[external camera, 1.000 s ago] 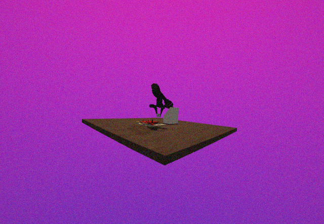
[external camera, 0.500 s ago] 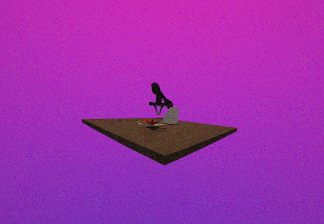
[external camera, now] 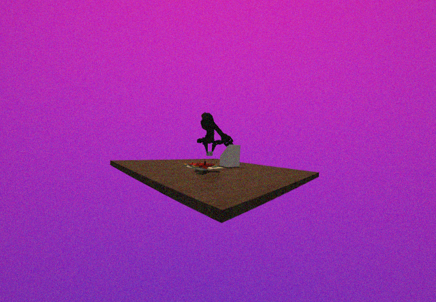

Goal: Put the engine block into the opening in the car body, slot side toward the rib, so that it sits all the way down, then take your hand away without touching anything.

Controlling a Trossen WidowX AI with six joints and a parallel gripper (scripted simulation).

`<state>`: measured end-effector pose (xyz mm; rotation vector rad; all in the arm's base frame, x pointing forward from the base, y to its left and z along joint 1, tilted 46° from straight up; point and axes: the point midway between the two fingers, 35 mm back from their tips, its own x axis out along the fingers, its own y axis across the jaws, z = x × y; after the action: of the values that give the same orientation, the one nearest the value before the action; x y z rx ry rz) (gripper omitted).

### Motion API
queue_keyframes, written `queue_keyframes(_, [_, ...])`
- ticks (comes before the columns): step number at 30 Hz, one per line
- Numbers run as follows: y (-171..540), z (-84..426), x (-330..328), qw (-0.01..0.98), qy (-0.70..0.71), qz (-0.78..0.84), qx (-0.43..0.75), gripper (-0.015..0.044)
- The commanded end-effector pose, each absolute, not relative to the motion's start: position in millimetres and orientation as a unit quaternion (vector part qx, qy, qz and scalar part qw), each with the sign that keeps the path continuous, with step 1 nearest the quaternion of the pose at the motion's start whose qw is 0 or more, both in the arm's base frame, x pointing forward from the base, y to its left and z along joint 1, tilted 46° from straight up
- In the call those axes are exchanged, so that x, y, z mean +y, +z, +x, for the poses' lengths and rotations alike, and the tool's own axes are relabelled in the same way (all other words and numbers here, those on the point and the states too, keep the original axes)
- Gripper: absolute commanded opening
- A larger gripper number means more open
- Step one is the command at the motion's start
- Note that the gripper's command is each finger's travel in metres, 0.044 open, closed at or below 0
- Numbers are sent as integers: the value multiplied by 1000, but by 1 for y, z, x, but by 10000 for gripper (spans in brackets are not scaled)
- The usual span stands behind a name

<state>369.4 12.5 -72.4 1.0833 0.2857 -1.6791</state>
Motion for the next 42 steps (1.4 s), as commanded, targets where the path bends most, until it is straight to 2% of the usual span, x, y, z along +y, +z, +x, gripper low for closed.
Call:
queue_keyframes(1, [-67, 369, 2, 563, -695, 416, 163, 0])
queue_keyframes(22, [-46, 362, -45, 660, -623, 219, 359, 0])
queue_keyframes(42, [-27, 348, -87, 688, -507, 12, 519, 0])
